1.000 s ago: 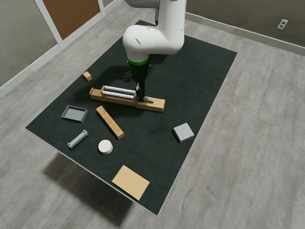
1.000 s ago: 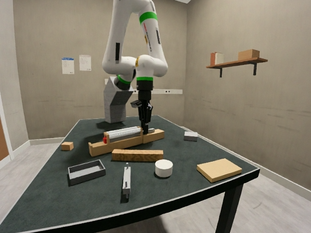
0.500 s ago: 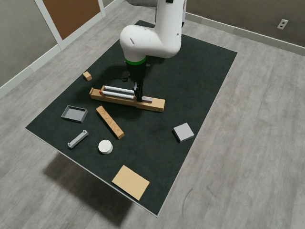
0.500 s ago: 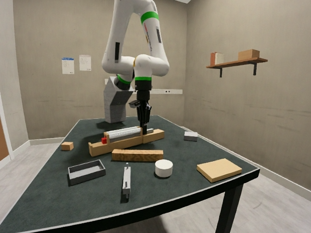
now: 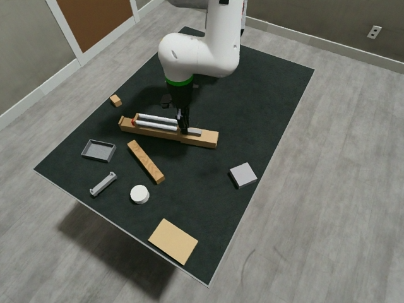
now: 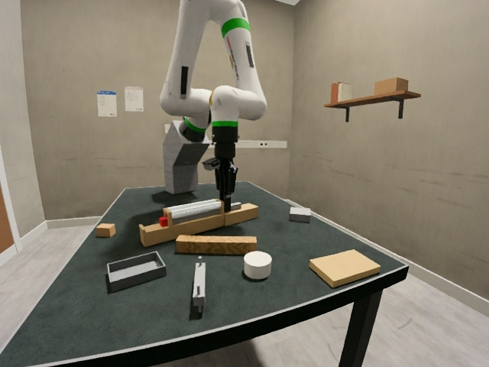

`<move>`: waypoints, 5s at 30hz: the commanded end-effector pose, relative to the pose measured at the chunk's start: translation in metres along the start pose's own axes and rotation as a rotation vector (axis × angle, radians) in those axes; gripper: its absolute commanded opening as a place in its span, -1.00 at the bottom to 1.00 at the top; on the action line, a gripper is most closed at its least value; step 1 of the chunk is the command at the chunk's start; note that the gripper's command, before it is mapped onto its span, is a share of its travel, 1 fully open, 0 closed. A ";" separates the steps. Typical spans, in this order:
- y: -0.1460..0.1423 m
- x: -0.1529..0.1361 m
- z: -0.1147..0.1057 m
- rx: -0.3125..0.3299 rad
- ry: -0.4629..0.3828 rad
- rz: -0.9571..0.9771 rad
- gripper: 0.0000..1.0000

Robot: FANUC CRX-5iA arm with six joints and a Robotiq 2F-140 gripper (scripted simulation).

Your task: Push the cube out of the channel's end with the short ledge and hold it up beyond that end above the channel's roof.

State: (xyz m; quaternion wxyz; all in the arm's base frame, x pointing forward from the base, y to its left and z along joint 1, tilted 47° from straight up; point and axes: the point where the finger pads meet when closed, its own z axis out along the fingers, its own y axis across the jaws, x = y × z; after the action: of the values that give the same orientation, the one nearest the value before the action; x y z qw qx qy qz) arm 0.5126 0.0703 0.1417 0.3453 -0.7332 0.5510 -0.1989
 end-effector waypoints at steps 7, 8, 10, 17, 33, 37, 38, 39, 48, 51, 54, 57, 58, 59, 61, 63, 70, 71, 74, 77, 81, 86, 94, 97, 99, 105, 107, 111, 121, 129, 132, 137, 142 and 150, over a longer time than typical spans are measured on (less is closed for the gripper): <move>-0.001 0.000 0.000 0.001 0.000 0.000 -0.80; -0.001 0.000 0.000 0.001 0.000 0.000 -0.80; -0.001 0.000 0.000 0.001 0.000 0.000 -0.80; -0.001 0.000 0.000 0.001 0.000 0.000 -0.80; -0.001 0.000 0.000 0.001 0.000 0.000 -0.39; -0.001 0.000 0.000 0.001 0.000 0.000 -0.39; -0.001 0.000 0.000 0.001 0.000 0.000 -0.39; -0.001 0.000 0.000 0.001 0.000 0.000 -0.39; -0.001 0.000 0.000 0.001 0.000 0.000 -0.39; -0.001 0.000 0.000 0.001 0.000 0.000 -0.39; -0.001 0.000 0.000 0.001 0.000 0.000 -0.39; -0.001 0.000 0.000 0.001 0.000 0.000 -0.39; -0.001 0.000 0.000 0.001 0.000 0.000 -0.39; -0.001 0.000 -0.001 0.001 0.000 0.000 -0.39; -0.001 0.000 -0.007 0.001 0.000 0.000 -0.39; -0.001 0.000 -0.023 0.001 0.000 0.000 -0.39; -0.001 0.000 -0.065 0.001 0.000 0.000 -0.39; -0.001 0.000 -0.067 0.001 0.000 0.000 -0.39; -0.001 0.000 -0.068 0.001 0.000 0.000 -0.39; -0.001 0.000 -0.068 0.001 0.000 0.000 -0.39; -0.001 0.000 -0.068 0.001 0.000 0.000 -0.39; -0.001 0.000 -0.068 0.001 0.000 0.000 -0.39; -0.001 0.000 -0.068 0.001 0.000 0.000 -0.39; -0.001 0.000 -0.068 0.001 0.000 0.000 -0.39; -0.001 0.000 -0.068 0.001 0.000 0.000 -0.39; -0.001 0.000 -0.068 0.001 0.000 0.000 -0.39; 0.000 0.000 -0.068 0.001 0.000 0.000 -0.80; 0.003 -0.018 -0.066 -0.020 0.004 0.002 -0.80; -0.001 -0.091 -0.067 0.001 0.000 0.000 -0.80; -0.001 -0.092 -0.038 0.001 0.000 0.000 -0.80; -0.001 -0.092 -0.024 0.001 0.000 0.000 -0.80; -0.001 -0.092 -0.023 0.001 0.000 0.000 -0.80; -0.001 -0.092 -0.018 0.001 0.000 0.000 -0.80; -0.001 -0.092 -0.002 0.001 0.000 0.000 -0.80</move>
State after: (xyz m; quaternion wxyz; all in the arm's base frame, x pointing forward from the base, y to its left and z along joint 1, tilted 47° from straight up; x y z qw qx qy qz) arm 0.4792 0.1557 0.1540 0.3448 -0.7341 0.5508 -0.1972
